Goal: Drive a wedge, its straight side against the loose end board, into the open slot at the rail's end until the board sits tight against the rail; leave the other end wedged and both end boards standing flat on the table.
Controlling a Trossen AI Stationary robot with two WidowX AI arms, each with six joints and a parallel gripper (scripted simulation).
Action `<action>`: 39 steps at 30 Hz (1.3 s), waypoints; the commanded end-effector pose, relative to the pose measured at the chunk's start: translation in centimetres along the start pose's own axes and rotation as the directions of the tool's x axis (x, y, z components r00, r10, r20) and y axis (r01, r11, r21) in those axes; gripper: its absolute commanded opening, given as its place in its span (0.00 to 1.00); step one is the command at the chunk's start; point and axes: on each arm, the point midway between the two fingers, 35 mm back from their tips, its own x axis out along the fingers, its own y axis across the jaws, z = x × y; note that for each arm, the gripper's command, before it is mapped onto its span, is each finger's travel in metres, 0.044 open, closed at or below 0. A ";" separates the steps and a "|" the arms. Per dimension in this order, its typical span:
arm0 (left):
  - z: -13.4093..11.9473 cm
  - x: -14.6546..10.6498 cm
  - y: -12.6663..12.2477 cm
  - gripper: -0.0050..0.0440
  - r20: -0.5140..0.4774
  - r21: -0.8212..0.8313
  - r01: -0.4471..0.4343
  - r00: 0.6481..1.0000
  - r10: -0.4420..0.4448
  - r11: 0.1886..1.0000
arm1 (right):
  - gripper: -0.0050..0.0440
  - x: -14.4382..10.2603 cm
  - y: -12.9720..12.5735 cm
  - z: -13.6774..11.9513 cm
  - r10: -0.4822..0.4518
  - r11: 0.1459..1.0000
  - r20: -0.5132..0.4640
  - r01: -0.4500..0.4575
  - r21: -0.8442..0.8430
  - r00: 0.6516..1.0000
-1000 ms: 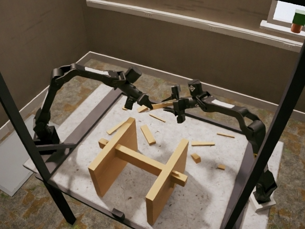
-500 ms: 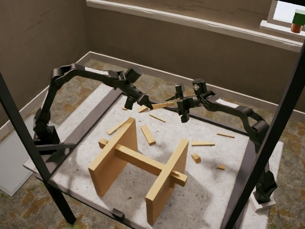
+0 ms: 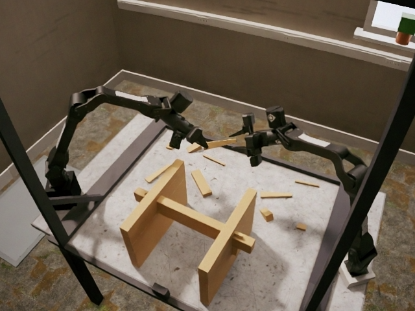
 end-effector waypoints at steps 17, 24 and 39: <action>-1.0 -1.3 1.1 0.12 -0.032 0.017 -0.012 0.999 0.013 1.000 | 0.51 -4.0 0.3 20.7 -0.089 0.992 0.222 0.066 0.110 0.971; -1.0 -1.3 1.1 0.12 -0.032 0.017 -0.012 0.999 0.013 1.000 | 0.51 -6.6 4.2 26.9 -0.097 0.963 0.286 0.017 0.269 0.953; -1.0 -1.3 1.1 0.12 -0.032 0.017 -0.012 0.999 0.013 1.000 | 0.51 -12.7 10.7 34.1 -0.103 0.859 0.410 -0.127 0.497 0.906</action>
